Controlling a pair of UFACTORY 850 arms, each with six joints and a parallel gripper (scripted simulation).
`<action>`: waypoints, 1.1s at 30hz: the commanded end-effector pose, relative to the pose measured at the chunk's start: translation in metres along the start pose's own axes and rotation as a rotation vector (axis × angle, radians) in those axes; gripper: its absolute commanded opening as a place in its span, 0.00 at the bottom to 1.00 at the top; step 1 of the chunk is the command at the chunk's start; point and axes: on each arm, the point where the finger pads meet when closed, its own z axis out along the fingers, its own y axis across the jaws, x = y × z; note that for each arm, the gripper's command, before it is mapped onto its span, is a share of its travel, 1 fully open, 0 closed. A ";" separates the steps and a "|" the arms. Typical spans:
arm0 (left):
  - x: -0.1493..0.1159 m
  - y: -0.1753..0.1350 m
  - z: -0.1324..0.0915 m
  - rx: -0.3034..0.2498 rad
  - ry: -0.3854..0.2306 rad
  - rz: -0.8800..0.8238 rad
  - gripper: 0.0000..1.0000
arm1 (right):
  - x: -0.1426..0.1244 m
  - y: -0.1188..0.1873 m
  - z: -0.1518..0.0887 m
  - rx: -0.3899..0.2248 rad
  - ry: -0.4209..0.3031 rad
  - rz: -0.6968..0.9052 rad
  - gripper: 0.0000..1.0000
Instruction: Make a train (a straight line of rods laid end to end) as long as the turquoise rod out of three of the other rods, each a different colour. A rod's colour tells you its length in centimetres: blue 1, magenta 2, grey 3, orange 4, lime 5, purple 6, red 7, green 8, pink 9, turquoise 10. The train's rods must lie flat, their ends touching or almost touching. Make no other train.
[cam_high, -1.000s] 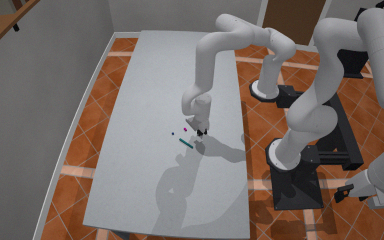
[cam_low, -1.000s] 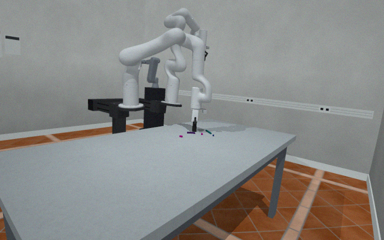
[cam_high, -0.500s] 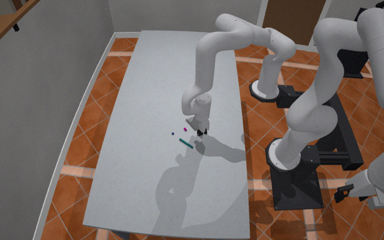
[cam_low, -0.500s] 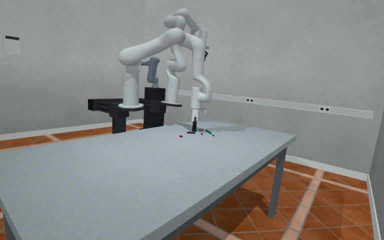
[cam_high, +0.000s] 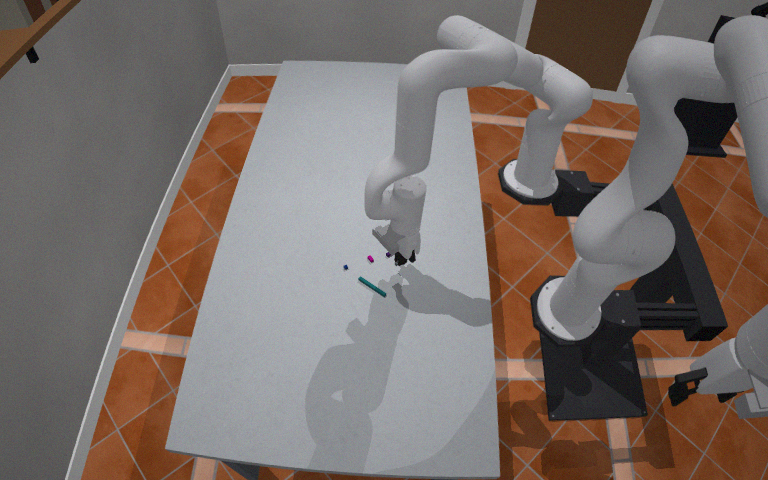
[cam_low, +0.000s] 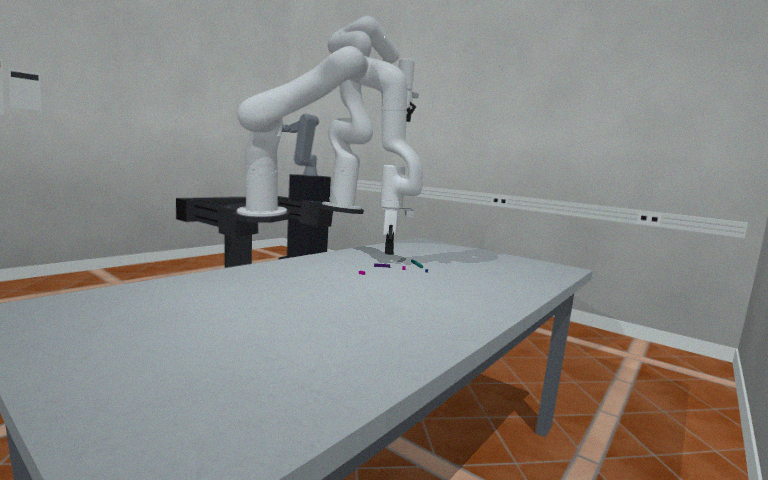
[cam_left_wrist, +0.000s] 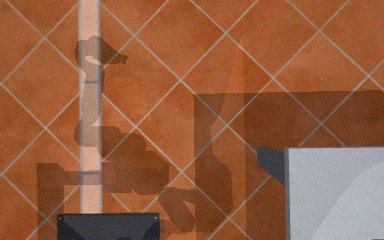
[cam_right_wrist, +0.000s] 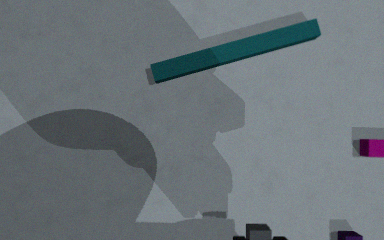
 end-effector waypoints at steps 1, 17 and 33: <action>0.000 0.000 -0.001 0.000 0.002 0.000 1.00 | 0.001 0.000 -0.025 0.006 -0.014 0.000 0.06; 0.000 0.000 -0.001 0.000 0.002 0.000 1.00 | 0.002 0.000 -0.066 0.006 -0.014 0.000 0.06; 0.000 0.000 -0.001 0.000 0.002 0.000 1.00 | 0.013 0.008 -0.065 0.001 -0.013 -0.093 0.06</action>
